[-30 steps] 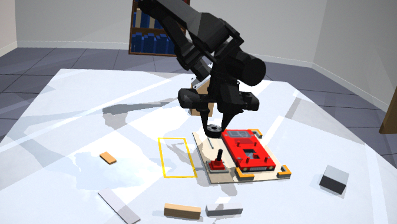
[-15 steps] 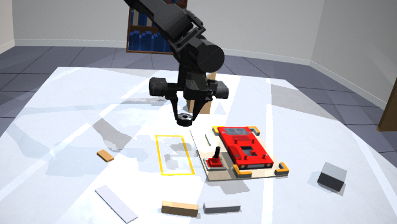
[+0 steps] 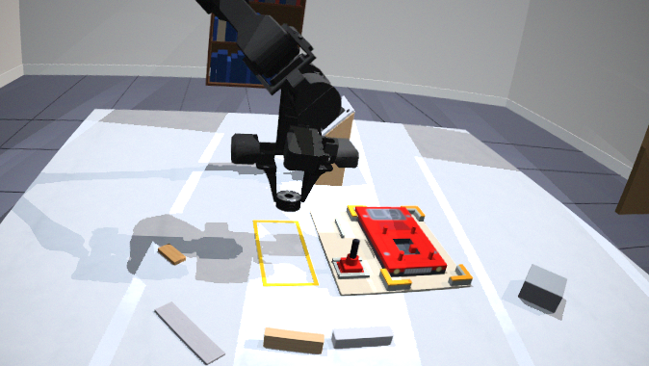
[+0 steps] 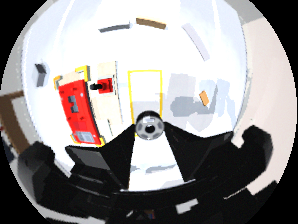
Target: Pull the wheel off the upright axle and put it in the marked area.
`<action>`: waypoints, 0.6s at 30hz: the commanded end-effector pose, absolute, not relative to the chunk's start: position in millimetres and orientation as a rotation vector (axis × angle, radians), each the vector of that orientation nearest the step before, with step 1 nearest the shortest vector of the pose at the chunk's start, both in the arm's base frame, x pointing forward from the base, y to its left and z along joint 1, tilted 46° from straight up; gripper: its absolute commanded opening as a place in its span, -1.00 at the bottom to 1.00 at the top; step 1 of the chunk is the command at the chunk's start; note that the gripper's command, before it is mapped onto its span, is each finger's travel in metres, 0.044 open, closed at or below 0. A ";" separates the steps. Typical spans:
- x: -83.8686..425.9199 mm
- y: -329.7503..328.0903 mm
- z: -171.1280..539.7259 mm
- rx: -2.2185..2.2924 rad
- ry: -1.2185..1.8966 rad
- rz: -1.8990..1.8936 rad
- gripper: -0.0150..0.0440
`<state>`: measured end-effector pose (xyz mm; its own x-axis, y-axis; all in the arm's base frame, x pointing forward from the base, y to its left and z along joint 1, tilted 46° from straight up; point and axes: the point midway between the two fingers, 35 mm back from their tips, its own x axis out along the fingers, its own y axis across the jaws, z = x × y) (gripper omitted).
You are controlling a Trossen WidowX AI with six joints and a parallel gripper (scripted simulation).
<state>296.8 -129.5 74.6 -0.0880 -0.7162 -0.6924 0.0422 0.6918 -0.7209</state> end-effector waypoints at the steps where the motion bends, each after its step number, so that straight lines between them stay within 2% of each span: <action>1: 295.1 -136.2 68.2 -0.577 1.547 -0.694 -0.49; 18: 286.5 -193.9 14.0 -0.581 1.547 -0.698 -0.49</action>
<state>291.3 -186.3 24.1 -0.0845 -0.7222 -0.6865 0.0473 0.6853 -0.7268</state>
